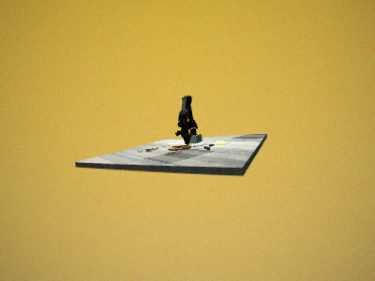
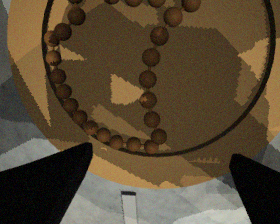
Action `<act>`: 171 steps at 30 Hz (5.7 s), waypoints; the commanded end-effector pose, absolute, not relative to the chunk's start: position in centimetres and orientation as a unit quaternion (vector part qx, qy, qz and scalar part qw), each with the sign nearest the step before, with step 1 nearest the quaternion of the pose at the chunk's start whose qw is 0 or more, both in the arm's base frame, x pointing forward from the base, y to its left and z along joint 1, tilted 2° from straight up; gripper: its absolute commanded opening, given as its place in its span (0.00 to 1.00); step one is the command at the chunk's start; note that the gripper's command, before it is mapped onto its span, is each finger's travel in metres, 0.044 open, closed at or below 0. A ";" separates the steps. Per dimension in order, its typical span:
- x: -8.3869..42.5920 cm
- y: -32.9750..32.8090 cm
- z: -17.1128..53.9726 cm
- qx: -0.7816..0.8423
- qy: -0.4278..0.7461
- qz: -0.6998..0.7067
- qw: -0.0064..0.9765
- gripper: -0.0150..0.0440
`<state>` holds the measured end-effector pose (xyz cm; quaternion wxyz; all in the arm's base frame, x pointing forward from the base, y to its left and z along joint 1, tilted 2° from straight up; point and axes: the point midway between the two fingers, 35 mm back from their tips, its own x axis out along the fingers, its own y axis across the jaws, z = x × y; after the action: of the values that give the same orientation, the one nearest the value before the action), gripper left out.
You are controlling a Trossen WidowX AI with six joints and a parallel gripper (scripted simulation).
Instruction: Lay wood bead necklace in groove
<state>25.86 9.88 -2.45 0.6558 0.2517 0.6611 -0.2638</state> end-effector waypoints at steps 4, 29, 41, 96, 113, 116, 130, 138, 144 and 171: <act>25.9 9.9 -2.4 0.253 0.660 -0.265 0.656 1.00; 26.9 9.3 -0.6 0.237 0.666 -0.250 0.662 0.46; 27.0 9.4 -1.1 0.240 0.664 -0.250 0.663 0.46; 27.0 9.4 -3.0 0.241 0.664 -0.250 0.662 0.25; 26.8 9.3 -2.4 0.237 0.666 -0.250 0.662 0.25; 26.6 9.3 -2.4 0.237 0.666 -0.250 0.662 0.25; 25.6 9.4 -2.5 0.237 0.666 -0.250 0.661 0.25; 25.5 9.4 -3.2 0.237 0.666 -0.250 0.661 0.25; 25.7 9.5 -2.9 0.237 0.666 -0.247 0.663 0.48; 25.6 9.5 -2.4 0.237 0.666 -0.250 0.662 1.00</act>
<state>25.58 9.44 -2.44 0.6616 0.2361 0.6670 -0.2484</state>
